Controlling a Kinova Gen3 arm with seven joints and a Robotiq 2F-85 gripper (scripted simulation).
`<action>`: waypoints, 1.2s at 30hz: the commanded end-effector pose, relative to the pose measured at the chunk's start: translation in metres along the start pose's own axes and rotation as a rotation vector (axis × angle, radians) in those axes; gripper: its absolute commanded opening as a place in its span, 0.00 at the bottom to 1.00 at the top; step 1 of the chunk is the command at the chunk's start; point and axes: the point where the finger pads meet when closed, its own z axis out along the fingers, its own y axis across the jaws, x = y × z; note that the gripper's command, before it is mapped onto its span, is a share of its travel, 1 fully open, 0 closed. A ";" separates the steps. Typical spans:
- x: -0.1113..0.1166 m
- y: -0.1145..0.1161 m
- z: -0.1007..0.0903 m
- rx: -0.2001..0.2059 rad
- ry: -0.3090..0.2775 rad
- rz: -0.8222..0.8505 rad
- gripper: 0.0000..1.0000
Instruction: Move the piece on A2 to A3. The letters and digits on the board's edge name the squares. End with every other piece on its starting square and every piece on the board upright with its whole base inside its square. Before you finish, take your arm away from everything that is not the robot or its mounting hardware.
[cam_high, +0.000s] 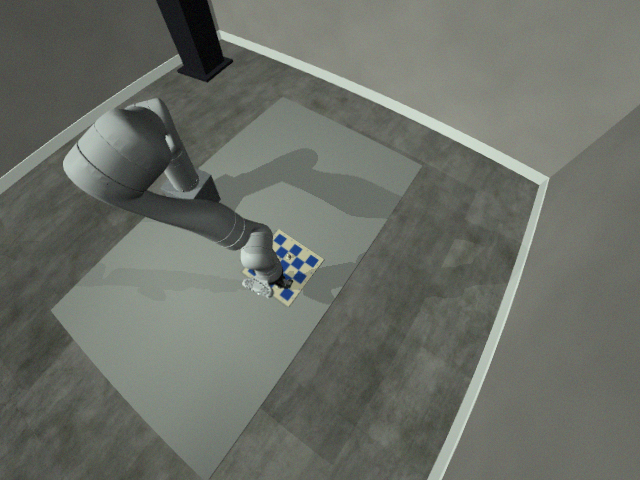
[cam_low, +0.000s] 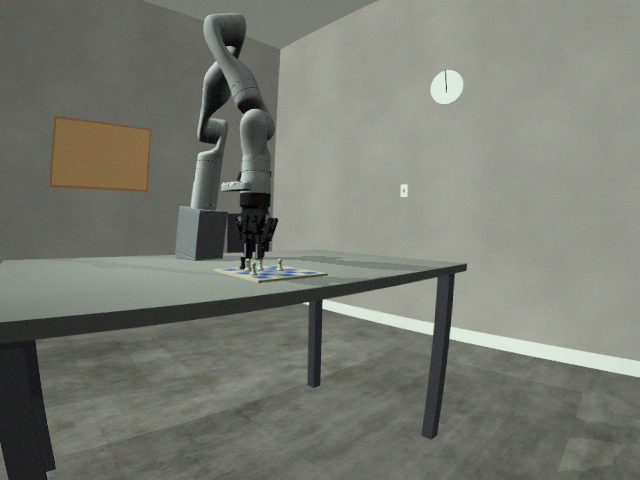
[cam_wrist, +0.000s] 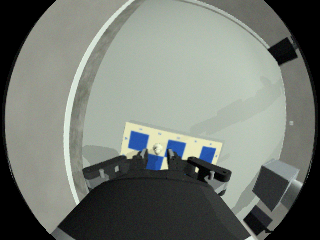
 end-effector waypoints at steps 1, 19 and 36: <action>0.000 -0.001 0.000 0.001 0.001 0.000 0.34; 0.000 -0.001 0.027 0.001 0.001 0.000 0.34; 0.000 -0.001 0.032 0.001 0.001 0.000 0.34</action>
